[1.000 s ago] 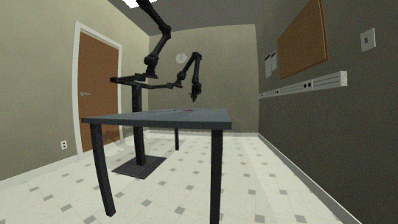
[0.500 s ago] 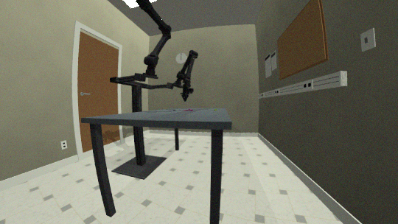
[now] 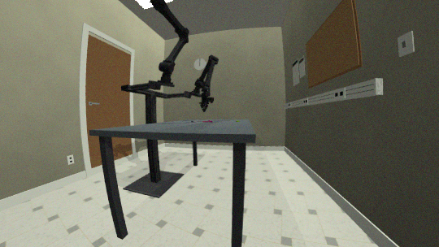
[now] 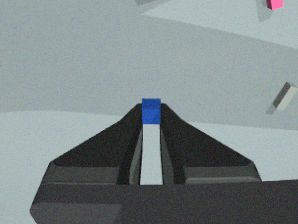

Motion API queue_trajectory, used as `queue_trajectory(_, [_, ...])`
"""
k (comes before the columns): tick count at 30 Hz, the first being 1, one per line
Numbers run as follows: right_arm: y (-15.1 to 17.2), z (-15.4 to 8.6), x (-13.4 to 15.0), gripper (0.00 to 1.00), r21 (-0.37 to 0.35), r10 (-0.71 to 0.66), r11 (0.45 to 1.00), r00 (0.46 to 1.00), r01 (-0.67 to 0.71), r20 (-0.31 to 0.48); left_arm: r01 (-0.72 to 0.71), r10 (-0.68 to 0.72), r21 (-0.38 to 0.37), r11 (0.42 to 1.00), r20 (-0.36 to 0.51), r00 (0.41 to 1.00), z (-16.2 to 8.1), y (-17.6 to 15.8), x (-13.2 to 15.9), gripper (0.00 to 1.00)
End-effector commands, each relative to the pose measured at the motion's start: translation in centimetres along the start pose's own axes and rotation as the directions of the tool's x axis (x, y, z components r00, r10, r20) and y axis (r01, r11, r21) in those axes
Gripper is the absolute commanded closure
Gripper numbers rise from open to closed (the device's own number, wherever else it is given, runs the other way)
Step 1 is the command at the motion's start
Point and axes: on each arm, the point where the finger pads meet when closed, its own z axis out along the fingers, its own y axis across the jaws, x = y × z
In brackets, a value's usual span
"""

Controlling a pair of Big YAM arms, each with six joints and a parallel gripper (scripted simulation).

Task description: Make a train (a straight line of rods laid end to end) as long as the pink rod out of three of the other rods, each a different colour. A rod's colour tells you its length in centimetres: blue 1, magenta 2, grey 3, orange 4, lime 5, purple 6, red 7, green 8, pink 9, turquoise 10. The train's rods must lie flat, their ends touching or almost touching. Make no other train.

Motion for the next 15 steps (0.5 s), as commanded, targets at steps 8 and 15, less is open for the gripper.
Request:
queue_trajectory(8, [-1.1, -0.8, -2.4, 0.0, 0.024, 0.009, 1.0, 0.998, -0.011, 0.061, 0.005, -0.005, 0.002, 1.0, 0.011, 1.0, 1.5, 0.0, -0.6, 0.96])
queue_trajectory(15, [-1.1, -0.8, -2.4, 0.0, 0.024, 0.009, 1.0, 0.998, -0.011, 0.061, 0.004, -0.004, 0.002, 1.0, 0.008, 1.0, 4.3, 0.1, -0.4, 0.96])
